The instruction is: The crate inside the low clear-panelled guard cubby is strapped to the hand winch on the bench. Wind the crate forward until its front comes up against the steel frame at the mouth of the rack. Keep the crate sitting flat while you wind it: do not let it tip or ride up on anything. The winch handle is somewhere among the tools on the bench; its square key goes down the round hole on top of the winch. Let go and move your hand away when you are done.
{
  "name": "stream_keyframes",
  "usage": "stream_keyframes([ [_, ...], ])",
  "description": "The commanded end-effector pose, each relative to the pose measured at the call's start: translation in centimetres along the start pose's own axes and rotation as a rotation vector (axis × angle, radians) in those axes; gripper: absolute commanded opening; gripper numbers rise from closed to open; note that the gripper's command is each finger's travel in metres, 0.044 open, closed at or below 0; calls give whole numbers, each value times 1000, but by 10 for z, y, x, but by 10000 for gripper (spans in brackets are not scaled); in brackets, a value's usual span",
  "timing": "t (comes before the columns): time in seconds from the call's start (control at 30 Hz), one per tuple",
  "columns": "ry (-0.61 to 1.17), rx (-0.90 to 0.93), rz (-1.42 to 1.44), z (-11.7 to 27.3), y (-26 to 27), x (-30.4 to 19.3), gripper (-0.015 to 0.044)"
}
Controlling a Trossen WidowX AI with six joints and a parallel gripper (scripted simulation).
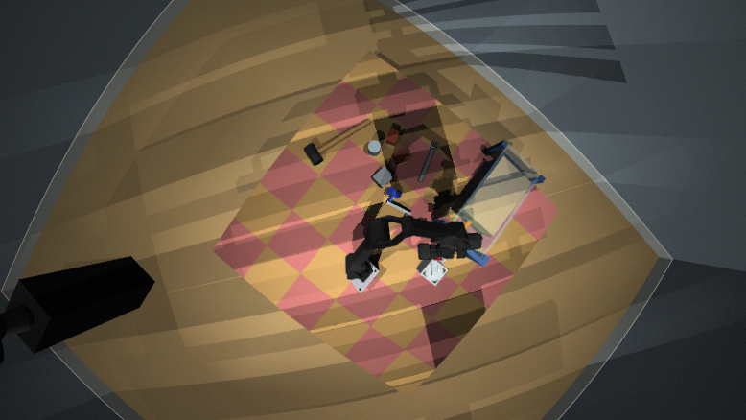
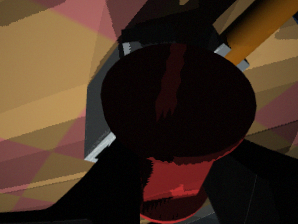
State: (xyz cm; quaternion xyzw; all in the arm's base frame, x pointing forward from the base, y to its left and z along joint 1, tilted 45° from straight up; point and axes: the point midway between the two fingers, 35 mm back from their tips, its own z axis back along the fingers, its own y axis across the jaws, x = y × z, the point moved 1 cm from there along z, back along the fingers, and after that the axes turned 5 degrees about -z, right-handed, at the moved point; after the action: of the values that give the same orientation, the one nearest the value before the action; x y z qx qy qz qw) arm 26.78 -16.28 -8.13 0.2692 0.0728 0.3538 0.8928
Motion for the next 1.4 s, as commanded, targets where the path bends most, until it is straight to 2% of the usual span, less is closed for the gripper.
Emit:
stream_keyframes([
  [0.0, -2, 0, -3, -1, 0, 0, 0],
  [1.37, -3, 2, -7, -6, 30, -8, 0],
])
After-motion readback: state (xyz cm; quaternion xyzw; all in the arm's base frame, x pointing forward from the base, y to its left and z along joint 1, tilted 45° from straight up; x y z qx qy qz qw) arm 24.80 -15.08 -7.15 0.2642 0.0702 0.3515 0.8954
